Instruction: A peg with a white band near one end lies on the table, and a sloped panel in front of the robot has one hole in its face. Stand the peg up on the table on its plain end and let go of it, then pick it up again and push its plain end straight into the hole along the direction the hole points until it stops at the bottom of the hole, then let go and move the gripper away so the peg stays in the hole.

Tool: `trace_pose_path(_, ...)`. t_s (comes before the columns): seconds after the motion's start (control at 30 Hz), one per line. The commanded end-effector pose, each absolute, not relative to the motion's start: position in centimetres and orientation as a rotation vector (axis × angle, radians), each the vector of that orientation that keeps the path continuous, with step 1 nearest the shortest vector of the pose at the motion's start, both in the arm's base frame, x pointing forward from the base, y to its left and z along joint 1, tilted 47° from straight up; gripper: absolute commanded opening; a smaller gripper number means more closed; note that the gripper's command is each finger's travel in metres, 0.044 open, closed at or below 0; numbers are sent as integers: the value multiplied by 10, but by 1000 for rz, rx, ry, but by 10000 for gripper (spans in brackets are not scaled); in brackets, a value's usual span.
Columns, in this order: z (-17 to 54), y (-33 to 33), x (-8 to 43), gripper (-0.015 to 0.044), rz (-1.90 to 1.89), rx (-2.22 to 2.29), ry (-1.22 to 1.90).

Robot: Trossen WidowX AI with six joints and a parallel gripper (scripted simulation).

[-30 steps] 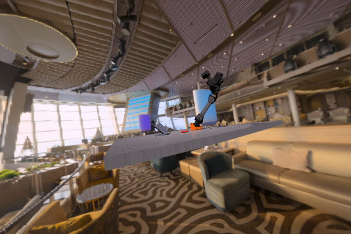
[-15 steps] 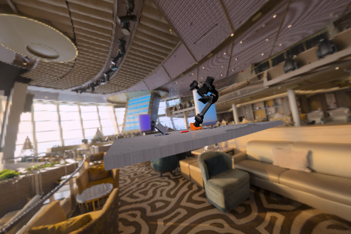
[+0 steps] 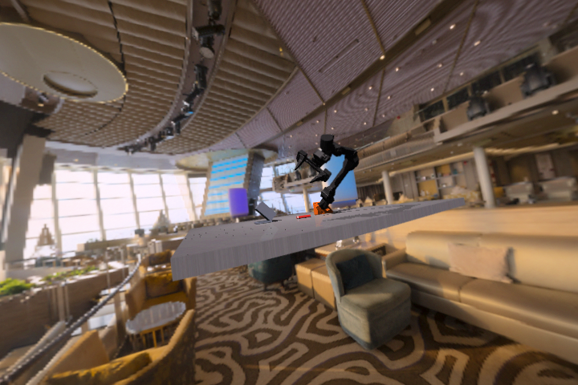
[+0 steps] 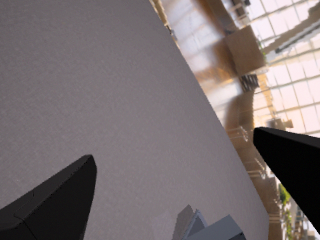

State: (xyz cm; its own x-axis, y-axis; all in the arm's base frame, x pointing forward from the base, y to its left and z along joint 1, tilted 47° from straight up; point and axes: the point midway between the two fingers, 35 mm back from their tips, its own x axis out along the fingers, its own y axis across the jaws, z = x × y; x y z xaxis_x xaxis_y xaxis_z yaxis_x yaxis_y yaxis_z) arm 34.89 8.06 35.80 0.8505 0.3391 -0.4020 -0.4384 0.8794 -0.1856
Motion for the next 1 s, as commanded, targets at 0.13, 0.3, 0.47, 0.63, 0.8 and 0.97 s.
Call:
trace_pose_path(0.13,301,67,356,440,436,-170,588)
trace_pose_path(0.3,270,58,355,440,443,-90,719)
trace_pose_path(0.47,240,50,352,440,445,2,846)
trace_pose_path(0.63,214,41,345,440,442,105,968)
trace_pose_path(0.8,190,34,336,440,434,223,1084)
trace_pose_path(0.97,170,27,326,440,420,351,1194)
